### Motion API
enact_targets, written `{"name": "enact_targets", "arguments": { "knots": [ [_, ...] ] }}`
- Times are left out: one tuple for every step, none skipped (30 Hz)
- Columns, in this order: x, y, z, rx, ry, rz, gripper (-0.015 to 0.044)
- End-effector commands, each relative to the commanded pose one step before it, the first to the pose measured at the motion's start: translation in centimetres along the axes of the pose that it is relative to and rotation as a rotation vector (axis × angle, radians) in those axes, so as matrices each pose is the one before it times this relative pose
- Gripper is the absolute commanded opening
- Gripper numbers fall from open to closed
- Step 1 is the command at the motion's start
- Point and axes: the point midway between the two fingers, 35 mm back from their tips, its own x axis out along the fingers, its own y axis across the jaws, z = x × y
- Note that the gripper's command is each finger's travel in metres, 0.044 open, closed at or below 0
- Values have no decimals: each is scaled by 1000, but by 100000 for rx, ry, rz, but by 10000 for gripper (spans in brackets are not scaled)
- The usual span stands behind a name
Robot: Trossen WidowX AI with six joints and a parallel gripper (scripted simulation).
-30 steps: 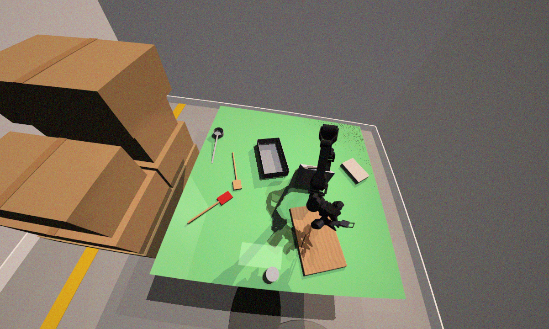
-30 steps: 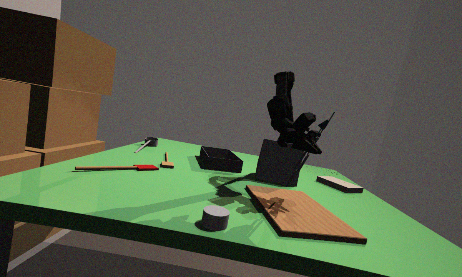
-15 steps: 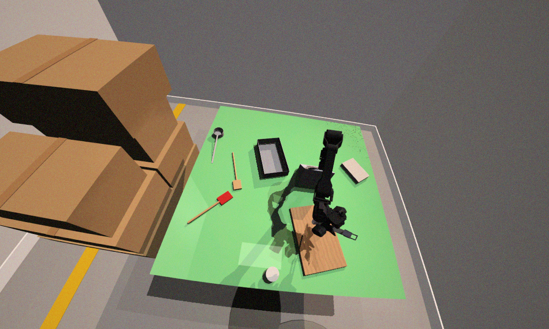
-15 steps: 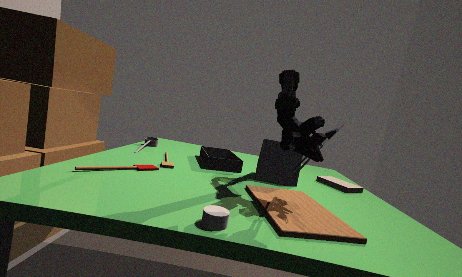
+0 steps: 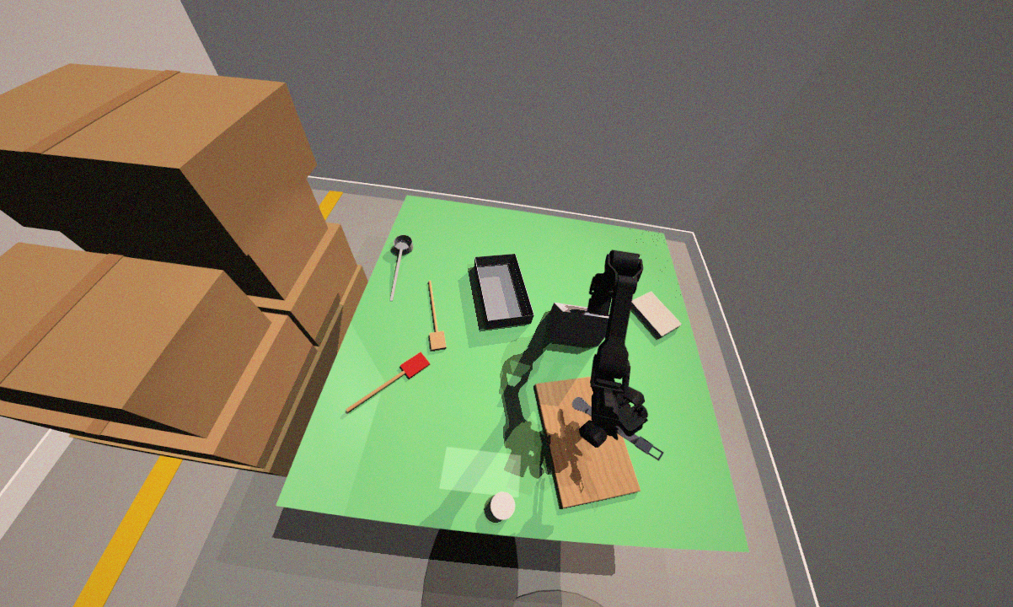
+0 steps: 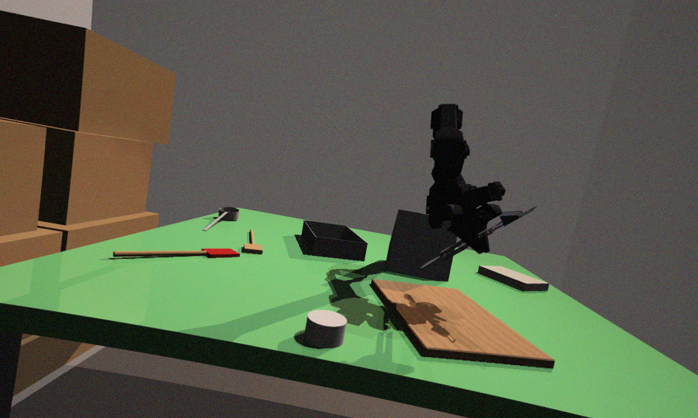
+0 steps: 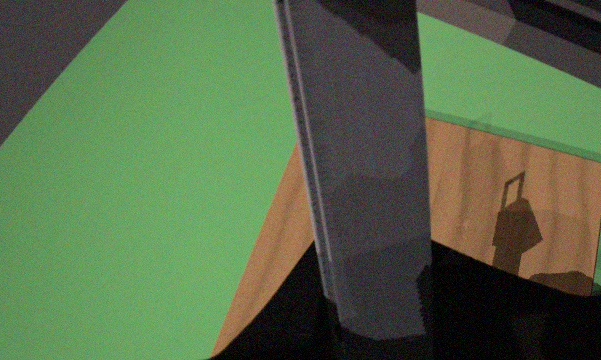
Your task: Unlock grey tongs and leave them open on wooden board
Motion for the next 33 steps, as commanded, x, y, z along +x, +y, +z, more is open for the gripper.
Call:
{"name": "enact_targets", "arguments": {
  "knots": [
    [-11, -173, 446, 153, 5740, -995, -150],
    [61, 13, 8, 17, 1694, -48, -150],
    [57, 15, 7, 7, 1699, -55, -150],
    [53, 18, 7, -2, 1702, -61, -150],
    [49, 21, 6, -12, 1704, -68, -150],
    [45, 24, 6, -21, 1707, -75, -150],
    [40, 26, 5, -31, 1709, -82, -150],
    [36, 29, 4, -40, 1711, -89, -150],
    [32, 32, 3, -49, 1714, -96, -150],
    [28, 34, 2, -58, 1716, -103, -150],
    [24, 37, 1, -67, 1718, -110, -150],
    [18, 38, 4, -90, 1720, -136, -150],
    [21, 49, 5, 82, 1716, -116, -150],
    [11, 43, -3, -100, 1723, -135, -150],
    [5, 48, -2, -138, 1728, -150, -150],
    [3, 48, -6, -116, 1726, -148, -150],
    [-1, 50, -7, -125, 1727, -155, -150],
    [-5, 52, -9, -133, 1729, -163, -150],
    [-9, 54, -11, -142, 1730, -170, -150],
    [-13, 57, -11, -131, 1727, -175, -150],
    [-16, 58, -14, -159, 1733, -185, -150],
    [-20, 60, -16, -167, 1734, -193, -150],
    [-27, 62, -17, -173, 1735, -211, -150],
    [-28, 65, -17, -181, 1745, -231, -150],
    [-31, 66, -22, -192, 1736, -212, -150],
    [-34, 67, -25, -200, 1736, -220, -150],
    [-38, 69, -27, -208, 1737, -227, -150],
    [-42, 70, -29, -214, 1738, -239, -150],
    [-45, 72, -31, -223, 1738, -242, -150],
    [-48, 74, -33, -230, 1739, -249, -150],
    [-52, 76, -36, -238, 1739, -256, -150],
    [-55, 77, -38, -245, 1740, -264, -150],
    [-58, 79, -41, -252, 1740, -271, -150]
  ]
}}
